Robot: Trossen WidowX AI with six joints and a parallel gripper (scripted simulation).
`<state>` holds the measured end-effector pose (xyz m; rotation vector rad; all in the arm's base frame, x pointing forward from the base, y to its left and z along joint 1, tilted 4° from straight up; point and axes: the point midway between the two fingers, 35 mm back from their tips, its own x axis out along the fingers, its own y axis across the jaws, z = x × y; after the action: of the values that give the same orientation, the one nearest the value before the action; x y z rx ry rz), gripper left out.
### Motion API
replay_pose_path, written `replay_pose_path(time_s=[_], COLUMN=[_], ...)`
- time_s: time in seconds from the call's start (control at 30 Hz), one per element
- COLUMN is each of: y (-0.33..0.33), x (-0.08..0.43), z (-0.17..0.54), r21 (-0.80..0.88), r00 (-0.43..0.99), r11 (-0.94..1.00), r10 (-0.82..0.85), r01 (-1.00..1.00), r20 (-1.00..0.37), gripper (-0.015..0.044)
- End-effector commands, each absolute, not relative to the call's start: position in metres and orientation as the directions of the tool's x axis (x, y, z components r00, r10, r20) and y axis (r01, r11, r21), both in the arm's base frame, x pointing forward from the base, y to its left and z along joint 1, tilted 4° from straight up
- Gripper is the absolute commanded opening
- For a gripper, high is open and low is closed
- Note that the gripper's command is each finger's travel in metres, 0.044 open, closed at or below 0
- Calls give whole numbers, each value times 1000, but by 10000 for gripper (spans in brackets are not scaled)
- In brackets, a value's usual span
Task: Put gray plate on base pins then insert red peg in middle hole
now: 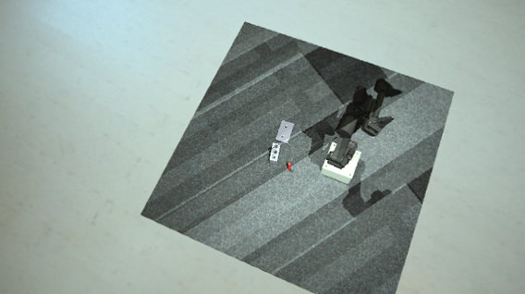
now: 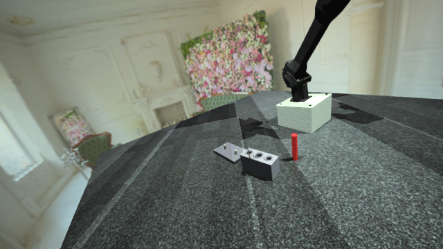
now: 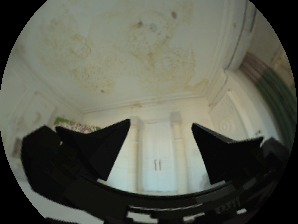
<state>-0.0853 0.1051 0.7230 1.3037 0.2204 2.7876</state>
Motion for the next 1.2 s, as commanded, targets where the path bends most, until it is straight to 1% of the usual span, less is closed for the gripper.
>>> replay_pose_path(time_s=[0.0, 0.13, 0.27, 0.37, 0.43, 0.6, 0.73, 0.9, 1.03, 1.17], y=[46, -18, -80, -124, -140, -202, -240, -269, -278, -274], x=[-92, -87, -71, -51, -37, 13, 61, 126, 180, 235], z=[727, 725, 717, 706, 699, 671, 642, 599, 561, 522], r21=[90, 20, -45, -85, -80, -101, -87, -29, 43, 129], r00=[-622, -571, -487, -405, -343, -172, -19, 174, 324, 471], r11=[-973, -903, -780, -656, -569, -299, -76, 176, 345, 486], r10=[-65, -254, -434, -557, -595, -758, -849, -907, -912, -873], r01=[214, 429, 625, 750, 819, 949, 993, 984, 938, 864], r20=[780, 780, 758, 725, 727, 629, 528, 383, 252, 128], gripper=[440, 440, 440, 440, 440, 440, 440, 440, 440, 440])
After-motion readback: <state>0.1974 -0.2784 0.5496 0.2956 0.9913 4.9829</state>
